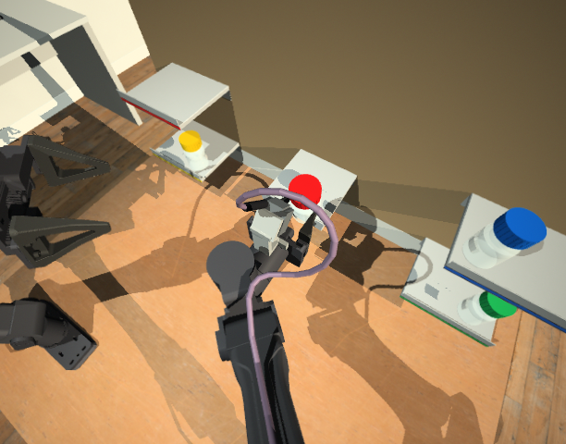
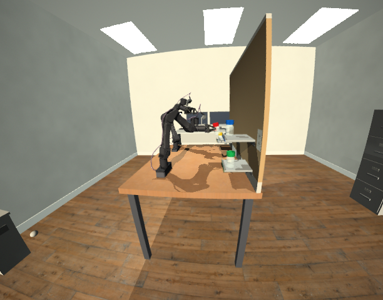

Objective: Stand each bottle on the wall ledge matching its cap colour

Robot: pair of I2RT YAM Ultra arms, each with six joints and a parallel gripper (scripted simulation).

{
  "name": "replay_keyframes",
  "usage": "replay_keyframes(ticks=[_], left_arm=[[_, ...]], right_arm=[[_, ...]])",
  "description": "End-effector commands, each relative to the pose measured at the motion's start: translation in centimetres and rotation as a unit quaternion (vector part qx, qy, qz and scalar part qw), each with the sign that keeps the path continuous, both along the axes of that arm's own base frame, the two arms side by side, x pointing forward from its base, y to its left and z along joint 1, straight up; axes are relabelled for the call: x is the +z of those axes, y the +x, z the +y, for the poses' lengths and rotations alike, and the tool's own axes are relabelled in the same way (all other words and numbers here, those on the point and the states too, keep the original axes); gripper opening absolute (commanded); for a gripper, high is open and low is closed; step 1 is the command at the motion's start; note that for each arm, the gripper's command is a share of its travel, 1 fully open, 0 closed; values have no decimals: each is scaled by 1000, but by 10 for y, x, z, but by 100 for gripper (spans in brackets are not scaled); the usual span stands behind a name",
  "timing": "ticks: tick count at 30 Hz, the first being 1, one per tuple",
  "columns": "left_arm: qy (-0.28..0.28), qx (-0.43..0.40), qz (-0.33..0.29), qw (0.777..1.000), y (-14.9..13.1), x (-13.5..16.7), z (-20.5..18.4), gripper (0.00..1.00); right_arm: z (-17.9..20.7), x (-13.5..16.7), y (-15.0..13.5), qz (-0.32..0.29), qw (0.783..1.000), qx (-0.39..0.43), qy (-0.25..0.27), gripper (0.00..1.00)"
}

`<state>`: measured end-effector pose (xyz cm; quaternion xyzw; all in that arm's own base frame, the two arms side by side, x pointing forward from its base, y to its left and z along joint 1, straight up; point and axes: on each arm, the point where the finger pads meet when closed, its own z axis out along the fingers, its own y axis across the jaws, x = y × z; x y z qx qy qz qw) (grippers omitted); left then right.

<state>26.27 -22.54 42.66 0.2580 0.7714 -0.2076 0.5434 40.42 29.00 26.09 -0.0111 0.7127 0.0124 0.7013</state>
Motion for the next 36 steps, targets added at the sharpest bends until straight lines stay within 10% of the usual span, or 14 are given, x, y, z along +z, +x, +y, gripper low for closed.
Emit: replay_keyframes(ticks=[1,36], left_arm=[[-6,8,-2,1000,-4,5,10,100],[-6,8,-2,1000,-4,5,10,100]], right_arm=[[2,1,0,7,999,-42,-2,49],[14,9,-5,94,986,135,-13,49]])
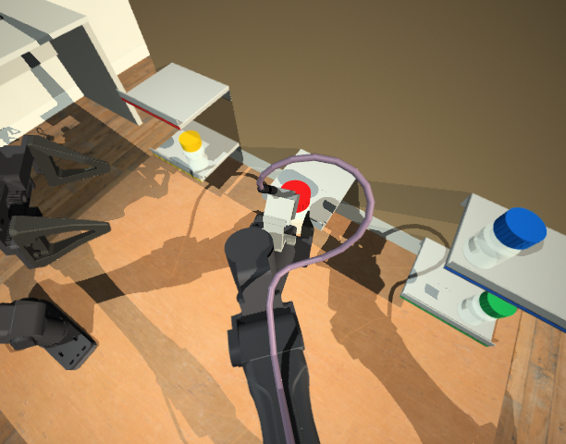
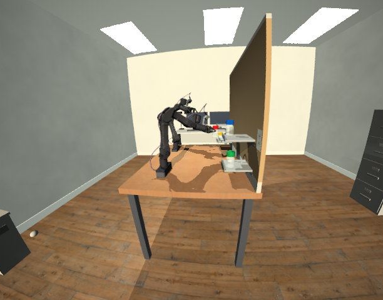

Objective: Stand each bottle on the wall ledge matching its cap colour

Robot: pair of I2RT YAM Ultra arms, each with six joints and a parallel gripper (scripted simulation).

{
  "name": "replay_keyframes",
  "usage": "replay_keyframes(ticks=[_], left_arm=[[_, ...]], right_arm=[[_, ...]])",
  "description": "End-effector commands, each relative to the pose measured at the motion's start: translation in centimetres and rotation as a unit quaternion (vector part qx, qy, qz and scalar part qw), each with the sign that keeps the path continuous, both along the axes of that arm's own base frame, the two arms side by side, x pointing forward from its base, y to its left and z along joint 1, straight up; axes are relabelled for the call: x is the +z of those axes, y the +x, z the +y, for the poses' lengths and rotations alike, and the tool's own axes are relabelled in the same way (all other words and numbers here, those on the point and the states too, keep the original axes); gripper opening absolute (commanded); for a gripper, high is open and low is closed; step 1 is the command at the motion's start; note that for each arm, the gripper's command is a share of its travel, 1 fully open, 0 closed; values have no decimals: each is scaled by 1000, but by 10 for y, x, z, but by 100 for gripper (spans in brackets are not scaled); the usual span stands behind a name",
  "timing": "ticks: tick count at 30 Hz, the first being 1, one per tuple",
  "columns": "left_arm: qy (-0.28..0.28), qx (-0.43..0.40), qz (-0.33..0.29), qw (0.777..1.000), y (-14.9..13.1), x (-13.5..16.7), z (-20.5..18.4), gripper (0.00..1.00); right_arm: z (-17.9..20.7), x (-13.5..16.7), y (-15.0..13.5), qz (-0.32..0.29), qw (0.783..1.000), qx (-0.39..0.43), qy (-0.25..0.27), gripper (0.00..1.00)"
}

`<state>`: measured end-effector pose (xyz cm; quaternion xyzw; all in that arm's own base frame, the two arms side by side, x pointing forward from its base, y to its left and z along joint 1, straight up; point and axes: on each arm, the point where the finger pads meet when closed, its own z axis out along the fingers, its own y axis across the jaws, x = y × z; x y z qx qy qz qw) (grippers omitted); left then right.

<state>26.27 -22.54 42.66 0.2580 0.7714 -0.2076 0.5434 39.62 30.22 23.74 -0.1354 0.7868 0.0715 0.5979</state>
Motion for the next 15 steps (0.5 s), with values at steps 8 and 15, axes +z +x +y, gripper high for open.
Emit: replay_keyframes(ticks=[8,15], left_arm=[[-6,8,-2,1000,-4,5,10,100],[-6,8,-2,1000,-4,5,10,100]], right_arm=[[2,32,3,-26,999,1,37,49],[2,62,5,-28,999,2,39,49]])
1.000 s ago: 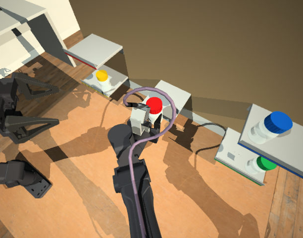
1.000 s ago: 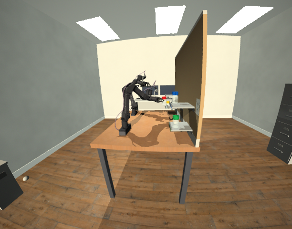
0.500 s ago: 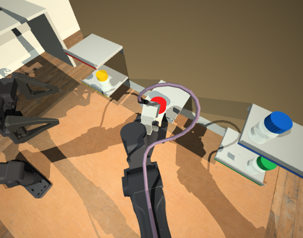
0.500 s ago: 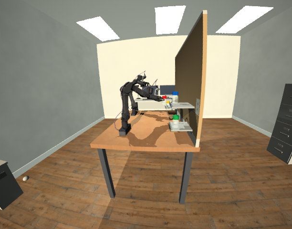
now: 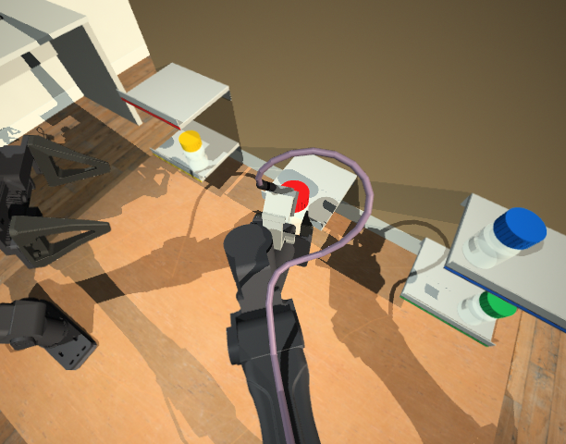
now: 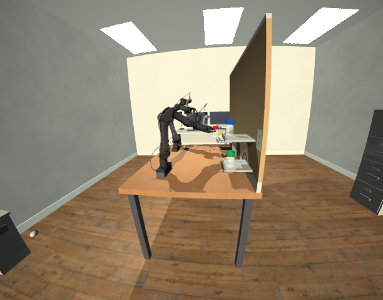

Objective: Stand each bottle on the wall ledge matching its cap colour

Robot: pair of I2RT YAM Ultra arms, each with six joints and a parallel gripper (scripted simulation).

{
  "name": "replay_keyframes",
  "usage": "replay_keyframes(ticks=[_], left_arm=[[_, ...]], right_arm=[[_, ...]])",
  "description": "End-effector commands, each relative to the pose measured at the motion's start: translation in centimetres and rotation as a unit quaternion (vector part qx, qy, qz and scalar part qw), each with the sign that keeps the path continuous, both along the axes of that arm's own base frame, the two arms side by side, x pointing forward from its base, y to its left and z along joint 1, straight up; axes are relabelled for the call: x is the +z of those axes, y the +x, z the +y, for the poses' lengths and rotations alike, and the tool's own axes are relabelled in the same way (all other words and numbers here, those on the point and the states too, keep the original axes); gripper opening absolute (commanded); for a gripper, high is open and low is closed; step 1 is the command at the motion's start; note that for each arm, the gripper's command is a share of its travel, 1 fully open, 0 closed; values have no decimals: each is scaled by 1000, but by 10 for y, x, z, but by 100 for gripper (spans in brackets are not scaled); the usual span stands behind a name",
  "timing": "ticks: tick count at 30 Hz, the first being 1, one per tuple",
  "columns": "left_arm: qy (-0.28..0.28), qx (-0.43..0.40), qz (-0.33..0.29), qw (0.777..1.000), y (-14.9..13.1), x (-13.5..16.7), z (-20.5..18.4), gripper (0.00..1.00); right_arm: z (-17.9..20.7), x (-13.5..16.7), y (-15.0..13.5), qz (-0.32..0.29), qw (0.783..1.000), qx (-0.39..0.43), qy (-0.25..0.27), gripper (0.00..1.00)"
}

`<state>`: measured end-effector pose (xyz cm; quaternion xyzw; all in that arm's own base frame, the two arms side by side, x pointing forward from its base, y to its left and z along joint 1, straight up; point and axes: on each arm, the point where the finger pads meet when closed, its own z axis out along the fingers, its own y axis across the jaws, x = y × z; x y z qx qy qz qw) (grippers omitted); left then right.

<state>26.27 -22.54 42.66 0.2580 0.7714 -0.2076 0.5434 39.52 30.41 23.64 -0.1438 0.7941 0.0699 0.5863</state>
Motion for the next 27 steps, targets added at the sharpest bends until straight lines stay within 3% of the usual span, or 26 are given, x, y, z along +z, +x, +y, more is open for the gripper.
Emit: replay_keyframes(ticks=[1,13,27], left_arm=[[-6,8,-2,1000,-4,5,10,100],[-6,8,-2,1000,-4,5,10,100],[-6,8,-2,1000,-4,5,10,100]], right_arm=[[0,65,7,-41,998,-6,47,49],[6,68,12,-51,997,4,54,49],[19,67,54,-60,996,7,63,49]])
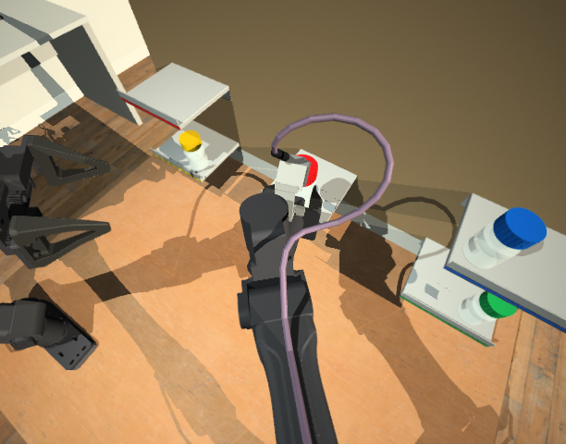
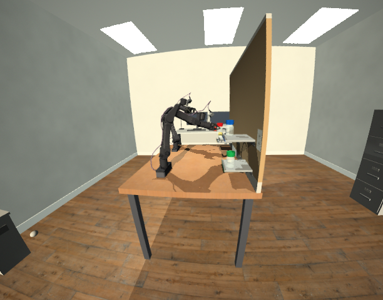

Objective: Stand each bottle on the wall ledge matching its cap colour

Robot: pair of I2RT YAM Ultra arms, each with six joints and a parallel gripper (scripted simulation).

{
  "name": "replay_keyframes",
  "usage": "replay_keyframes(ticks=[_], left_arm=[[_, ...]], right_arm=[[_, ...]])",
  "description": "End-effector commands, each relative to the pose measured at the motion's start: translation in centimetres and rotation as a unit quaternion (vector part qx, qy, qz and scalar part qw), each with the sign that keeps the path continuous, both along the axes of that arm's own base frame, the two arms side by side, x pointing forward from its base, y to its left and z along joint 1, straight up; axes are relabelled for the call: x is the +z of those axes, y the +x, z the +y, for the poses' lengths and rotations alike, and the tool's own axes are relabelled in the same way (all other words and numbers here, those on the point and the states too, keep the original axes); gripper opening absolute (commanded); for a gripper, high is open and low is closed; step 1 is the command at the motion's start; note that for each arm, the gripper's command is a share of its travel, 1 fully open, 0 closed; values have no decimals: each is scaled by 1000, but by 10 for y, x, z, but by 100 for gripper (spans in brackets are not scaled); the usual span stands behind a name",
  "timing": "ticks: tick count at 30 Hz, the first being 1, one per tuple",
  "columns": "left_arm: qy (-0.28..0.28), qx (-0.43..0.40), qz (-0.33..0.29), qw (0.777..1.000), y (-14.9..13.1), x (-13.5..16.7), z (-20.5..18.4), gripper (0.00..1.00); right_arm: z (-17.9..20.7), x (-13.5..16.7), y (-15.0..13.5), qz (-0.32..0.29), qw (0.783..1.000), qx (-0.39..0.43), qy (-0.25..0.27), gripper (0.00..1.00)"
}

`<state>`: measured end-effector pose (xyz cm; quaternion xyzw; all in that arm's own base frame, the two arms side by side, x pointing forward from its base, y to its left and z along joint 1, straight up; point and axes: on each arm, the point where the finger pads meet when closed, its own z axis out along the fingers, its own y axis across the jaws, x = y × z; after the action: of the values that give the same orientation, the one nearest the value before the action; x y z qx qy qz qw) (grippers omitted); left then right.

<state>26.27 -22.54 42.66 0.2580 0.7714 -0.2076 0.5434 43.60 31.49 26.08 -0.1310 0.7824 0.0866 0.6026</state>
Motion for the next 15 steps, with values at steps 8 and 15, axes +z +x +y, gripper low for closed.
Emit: replay_keyframes(ticks=[8,15], left_arm=[[-6,8,-2,1000,-4,5,10,100],[-6,8,-2,1000,-4,5,10,100]], right_arm=[[14,44,39,-48,998,2,46,49],[15,44,44,-50,998,-3,47,49]])
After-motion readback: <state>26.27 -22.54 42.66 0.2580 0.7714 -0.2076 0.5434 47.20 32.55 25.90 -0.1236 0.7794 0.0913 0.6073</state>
